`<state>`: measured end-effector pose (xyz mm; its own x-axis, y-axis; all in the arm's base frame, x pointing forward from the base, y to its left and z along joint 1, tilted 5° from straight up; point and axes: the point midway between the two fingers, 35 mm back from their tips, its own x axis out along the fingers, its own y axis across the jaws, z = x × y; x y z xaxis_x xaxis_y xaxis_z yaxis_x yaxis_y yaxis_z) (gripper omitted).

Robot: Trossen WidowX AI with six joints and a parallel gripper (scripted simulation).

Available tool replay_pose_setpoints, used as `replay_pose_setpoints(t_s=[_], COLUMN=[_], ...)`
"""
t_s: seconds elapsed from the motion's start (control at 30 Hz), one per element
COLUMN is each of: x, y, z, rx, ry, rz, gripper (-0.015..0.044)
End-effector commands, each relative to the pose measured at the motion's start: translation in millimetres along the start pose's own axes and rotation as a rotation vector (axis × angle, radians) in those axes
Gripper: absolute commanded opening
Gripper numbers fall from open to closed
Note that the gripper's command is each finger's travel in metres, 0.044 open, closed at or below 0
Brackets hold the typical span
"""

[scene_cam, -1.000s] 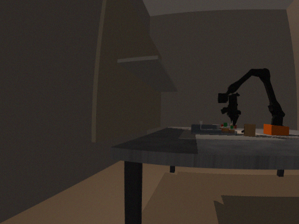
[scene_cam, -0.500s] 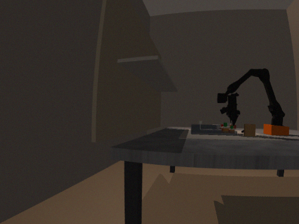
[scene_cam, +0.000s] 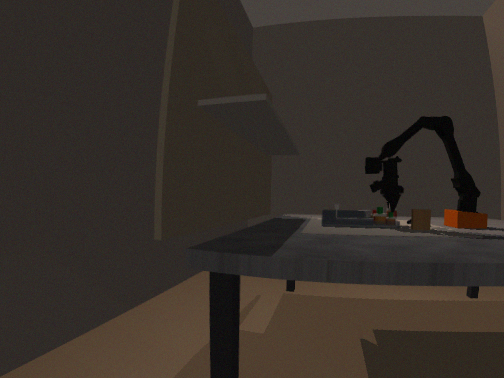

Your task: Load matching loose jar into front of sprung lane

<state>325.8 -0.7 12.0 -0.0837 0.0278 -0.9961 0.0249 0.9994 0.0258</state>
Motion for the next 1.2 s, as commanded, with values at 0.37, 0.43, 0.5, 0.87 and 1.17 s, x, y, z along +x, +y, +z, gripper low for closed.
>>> replay_pose_setpoints(t_s=[0.37,0.43,0.5,0.87,1.17], x=[-6,-6,-7,-8,-8], y=[1,1,0,0,0], z=[14,15,16,19,22], rx=[0.004,0.004,0.004,0.004,0.004], ry=[-0.032,-0.032,-0.032,-0.032,-0.032], rz=[0.003,0.003,0.003,0.003,0.003], gripper=[0.0000,0.0000,0.0000,0.0000,0.0000])
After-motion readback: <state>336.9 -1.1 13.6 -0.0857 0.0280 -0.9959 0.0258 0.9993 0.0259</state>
